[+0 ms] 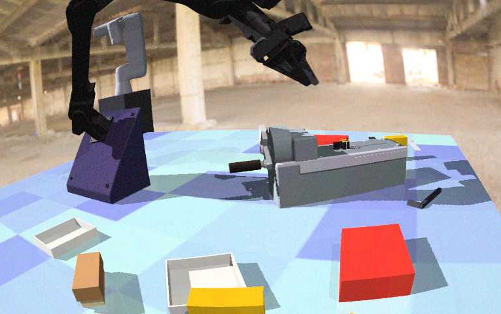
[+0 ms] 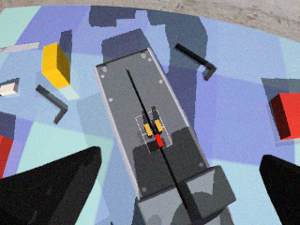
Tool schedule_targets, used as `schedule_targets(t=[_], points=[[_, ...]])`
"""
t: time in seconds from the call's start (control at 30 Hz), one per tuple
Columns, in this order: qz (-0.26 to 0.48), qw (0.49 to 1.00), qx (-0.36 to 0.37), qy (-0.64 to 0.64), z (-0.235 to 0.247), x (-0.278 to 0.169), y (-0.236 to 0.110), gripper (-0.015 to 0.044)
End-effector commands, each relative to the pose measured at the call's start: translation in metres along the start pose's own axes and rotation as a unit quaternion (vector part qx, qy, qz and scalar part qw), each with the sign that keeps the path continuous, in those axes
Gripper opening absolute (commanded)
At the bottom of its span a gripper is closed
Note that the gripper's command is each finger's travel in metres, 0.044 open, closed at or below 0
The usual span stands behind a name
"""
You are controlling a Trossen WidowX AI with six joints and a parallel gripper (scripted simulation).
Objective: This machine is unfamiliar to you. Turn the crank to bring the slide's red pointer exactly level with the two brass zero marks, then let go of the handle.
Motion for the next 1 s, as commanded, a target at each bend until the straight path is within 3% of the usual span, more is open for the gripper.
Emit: schedule_targets(t=[0.0,0.13,0.77,0.97], points=[[0.008,1.000,-0.010,0.001,-0.002,-0.018,0.026,0.0440],[0.008,1.000,-0.011,0.001,-0.003,-0.032,0.041,0.0440],[0.008,1.000,-0.011,0.001,-0.003,-0.032,0.041,0.0440],[0.008,1.000,-0.011,0.003,-0.001,-0.008,0.013,0.0440]])
Point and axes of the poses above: the point midway between the two fingers, 35 mm back from their tips, its own y axis out along the fingers, its own z axis across the jaws, x = y × z, the point moved 8 cm from there along -y, back along the fingers, and after that the axes turned 8 degrees about y, right-handed, at the moved point
